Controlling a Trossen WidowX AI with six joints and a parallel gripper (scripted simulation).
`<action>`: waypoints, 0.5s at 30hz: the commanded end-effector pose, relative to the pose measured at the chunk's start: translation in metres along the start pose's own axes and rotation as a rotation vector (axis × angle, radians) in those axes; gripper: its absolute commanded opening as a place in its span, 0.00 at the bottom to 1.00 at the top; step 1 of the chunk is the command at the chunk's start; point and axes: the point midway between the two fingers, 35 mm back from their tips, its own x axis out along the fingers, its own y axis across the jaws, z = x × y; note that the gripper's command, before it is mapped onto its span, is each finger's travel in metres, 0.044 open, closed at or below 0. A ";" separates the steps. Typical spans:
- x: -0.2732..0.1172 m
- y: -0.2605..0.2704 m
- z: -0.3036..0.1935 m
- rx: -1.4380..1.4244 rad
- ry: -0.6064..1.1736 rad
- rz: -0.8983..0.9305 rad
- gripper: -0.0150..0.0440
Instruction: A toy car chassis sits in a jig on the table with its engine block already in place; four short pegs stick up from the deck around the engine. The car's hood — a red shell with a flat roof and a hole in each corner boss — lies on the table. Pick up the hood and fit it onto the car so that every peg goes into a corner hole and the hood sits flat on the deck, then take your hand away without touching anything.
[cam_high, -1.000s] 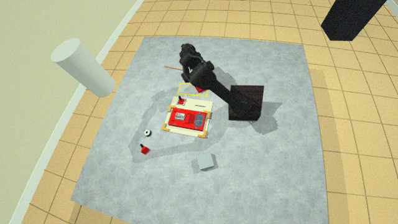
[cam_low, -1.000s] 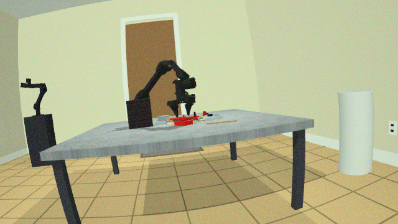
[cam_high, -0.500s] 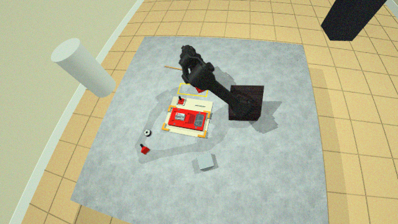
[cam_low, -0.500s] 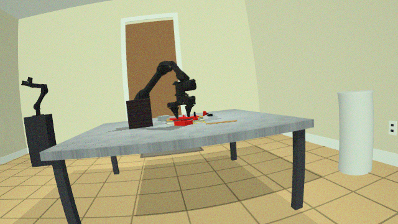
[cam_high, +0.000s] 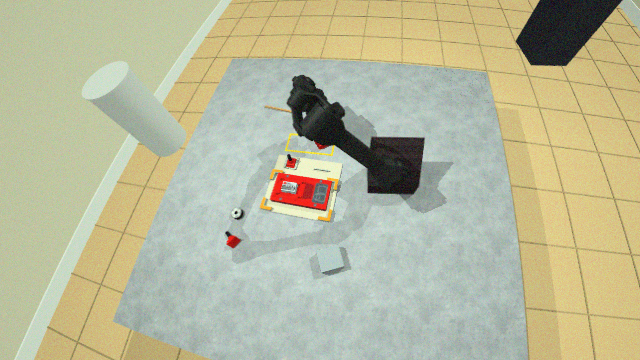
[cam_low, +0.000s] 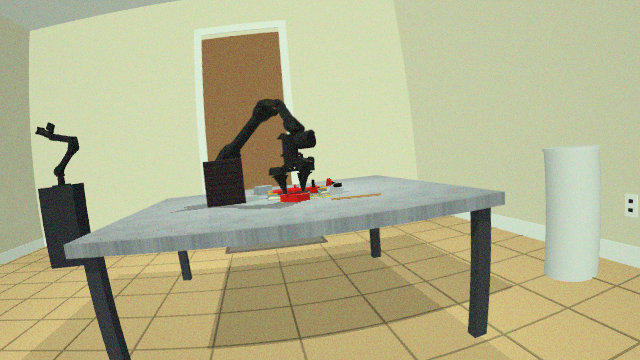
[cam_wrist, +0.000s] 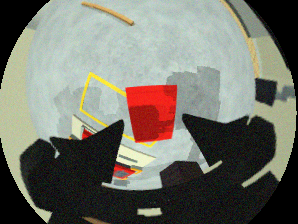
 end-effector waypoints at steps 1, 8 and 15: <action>0.003 0.000 -0.001 0.008 0.003 0.005 1.00; 0.005 0.000 -0.001 0.008 0.003 0.006 1.00; 0.009 0.000 -0.001 0.008 0.003 0.006 1.00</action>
